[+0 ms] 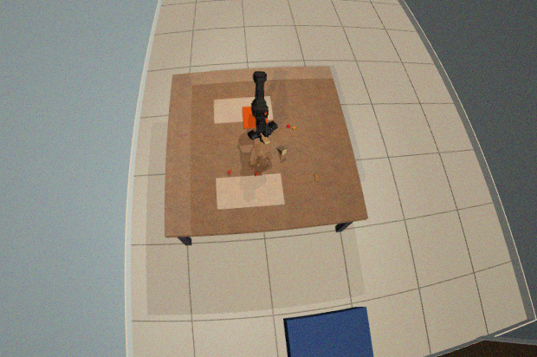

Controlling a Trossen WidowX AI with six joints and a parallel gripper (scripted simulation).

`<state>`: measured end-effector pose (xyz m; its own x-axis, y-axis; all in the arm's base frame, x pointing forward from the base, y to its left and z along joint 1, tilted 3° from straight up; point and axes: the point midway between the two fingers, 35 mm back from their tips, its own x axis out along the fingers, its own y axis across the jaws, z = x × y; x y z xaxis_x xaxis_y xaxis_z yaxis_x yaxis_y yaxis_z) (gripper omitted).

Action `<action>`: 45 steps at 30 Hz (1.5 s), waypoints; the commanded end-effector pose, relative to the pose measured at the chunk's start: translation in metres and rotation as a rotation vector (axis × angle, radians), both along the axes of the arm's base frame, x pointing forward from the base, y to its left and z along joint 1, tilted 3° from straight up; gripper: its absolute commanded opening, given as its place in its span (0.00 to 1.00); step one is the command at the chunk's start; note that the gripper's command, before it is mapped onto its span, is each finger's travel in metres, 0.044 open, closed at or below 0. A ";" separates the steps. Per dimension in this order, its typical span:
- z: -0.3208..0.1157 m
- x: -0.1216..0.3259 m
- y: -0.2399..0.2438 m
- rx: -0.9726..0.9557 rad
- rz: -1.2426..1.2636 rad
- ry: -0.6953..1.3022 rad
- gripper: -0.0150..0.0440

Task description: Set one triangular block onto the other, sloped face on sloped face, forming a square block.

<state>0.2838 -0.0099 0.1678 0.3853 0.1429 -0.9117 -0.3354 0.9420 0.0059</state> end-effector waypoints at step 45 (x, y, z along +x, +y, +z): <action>-0.040 -0.007 0.109 0.026 -0.012 -0.037 0.25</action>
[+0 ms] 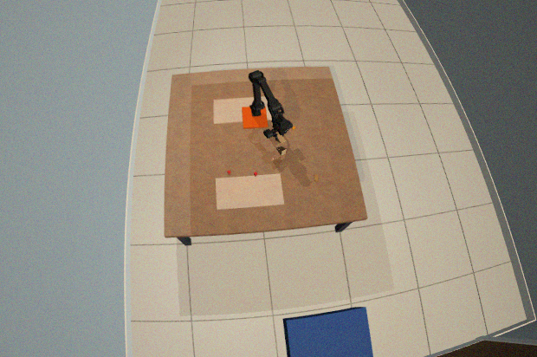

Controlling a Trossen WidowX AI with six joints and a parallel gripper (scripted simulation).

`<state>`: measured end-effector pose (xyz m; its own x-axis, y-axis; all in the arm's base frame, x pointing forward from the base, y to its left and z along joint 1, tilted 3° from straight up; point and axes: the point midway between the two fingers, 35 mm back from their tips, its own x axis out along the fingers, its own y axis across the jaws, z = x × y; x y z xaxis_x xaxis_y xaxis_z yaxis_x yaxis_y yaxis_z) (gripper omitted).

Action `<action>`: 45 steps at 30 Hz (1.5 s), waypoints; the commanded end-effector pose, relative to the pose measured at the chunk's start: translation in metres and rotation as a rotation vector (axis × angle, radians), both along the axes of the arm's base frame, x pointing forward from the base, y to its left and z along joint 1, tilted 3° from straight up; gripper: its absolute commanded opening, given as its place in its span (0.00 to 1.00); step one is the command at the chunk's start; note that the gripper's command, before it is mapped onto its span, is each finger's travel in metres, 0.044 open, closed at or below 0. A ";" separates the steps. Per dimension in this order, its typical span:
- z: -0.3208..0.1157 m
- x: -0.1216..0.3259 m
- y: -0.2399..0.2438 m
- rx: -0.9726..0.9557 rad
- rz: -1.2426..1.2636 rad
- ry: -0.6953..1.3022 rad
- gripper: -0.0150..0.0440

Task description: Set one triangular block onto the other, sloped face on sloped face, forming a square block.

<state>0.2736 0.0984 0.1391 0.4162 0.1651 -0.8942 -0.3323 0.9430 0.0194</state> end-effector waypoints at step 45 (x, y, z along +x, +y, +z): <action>-0.038 0.021 0.003 -0.001 -0.013 -0.018 0.25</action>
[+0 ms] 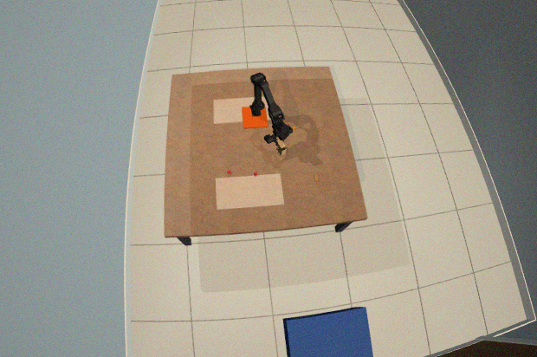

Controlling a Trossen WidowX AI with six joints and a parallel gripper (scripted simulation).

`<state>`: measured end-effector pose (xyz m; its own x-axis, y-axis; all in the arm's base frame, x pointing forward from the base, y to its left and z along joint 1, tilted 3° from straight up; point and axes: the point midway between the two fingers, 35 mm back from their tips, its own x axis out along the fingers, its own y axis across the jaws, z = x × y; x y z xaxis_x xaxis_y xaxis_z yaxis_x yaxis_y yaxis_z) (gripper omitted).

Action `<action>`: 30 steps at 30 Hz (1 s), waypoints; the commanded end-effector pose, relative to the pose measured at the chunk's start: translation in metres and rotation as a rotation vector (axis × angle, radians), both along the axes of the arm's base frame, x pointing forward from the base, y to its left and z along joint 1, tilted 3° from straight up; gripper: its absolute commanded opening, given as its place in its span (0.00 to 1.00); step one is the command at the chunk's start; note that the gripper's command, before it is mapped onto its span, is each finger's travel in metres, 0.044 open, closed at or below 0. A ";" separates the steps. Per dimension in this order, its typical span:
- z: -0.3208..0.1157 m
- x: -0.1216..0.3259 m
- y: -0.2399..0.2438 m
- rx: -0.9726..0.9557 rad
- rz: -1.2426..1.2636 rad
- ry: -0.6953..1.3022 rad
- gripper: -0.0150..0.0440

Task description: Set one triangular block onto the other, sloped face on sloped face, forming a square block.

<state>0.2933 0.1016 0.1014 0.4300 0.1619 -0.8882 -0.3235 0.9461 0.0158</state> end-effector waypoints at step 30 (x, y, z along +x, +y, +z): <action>-0.018 0.010 0.003 -0.003 -0.004 -0.004 0.25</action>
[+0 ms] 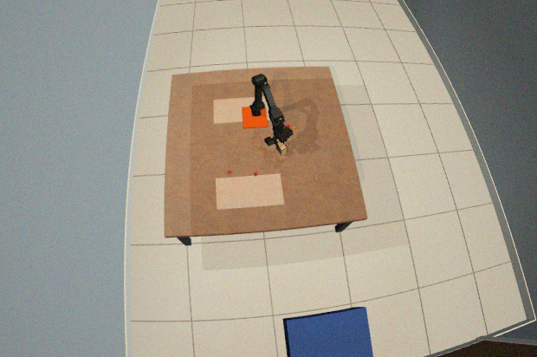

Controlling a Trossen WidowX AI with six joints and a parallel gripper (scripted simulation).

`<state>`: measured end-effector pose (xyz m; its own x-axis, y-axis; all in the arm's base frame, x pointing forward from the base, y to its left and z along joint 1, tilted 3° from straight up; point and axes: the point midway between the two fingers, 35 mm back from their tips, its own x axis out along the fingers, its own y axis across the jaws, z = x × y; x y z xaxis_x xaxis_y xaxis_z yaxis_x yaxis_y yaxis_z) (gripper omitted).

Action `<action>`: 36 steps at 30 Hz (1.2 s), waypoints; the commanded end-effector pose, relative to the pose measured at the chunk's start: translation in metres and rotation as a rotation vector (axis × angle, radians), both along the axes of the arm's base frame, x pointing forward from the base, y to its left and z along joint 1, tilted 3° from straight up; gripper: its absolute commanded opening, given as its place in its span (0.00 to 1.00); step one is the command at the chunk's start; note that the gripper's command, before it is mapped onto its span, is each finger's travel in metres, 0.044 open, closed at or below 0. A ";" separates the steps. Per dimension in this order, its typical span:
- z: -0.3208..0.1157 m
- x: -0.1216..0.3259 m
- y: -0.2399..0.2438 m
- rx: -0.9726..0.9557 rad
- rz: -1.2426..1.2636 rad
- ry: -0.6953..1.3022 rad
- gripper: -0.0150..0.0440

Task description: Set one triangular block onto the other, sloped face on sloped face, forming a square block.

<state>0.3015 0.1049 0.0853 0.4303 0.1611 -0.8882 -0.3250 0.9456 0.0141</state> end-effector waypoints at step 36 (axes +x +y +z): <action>-0.006 0.003 0.001 0.001 -0.010 -0.003 0.25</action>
<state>0.3040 0.1062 0.0796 0.4306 0.1610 -0.8881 -0.3225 0.9464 0.0152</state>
